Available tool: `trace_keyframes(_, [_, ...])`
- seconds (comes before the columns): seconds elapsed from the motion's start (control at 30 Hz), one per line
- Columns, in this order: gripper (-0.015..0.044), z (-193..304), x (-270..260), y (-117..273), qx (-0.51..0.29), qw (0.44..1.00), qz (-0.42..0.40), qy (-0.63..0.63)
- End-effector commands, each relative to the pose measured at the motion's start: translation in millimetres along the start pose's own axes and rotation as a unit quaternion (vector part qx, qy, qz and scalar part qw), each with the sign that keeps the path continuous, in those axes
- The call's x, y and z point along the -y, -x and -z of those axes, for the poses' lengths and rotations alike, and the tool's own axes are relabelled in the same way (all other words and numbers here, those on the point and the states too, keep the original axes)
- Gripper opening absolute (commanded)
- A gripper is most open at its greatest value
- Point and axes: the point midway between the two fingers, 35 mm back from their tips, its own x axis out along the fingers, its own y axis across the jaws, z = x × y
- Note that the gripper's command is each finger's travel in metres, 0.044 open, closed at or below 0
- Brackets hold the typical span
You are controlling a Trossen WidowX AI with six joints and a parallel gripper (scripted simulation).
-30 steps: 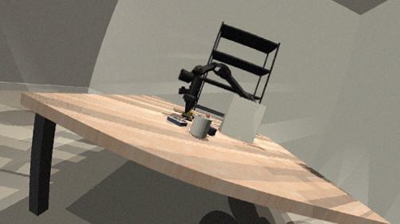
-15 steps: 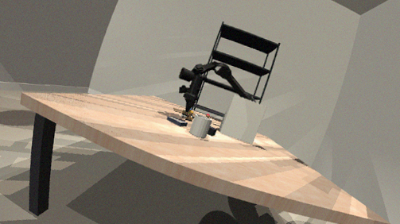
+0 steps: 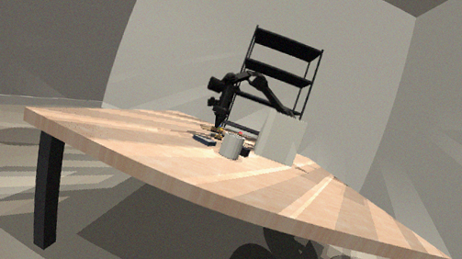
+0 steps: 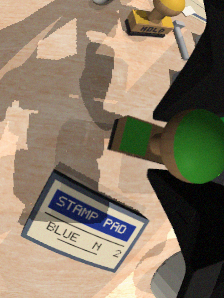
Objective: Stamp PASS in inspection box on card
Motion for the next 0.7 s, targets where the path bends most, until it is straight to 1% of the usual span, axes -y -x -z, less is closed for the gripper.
trace_keyframes(0.0, [0.0,0.4,-0.1,2.2,-0.002,1.0,-0.002,-0.002])
trace_keyframes(0.67, [0.0,1.0,-0.1,12.2,-0.002,1.0,-0.002,-0.002])
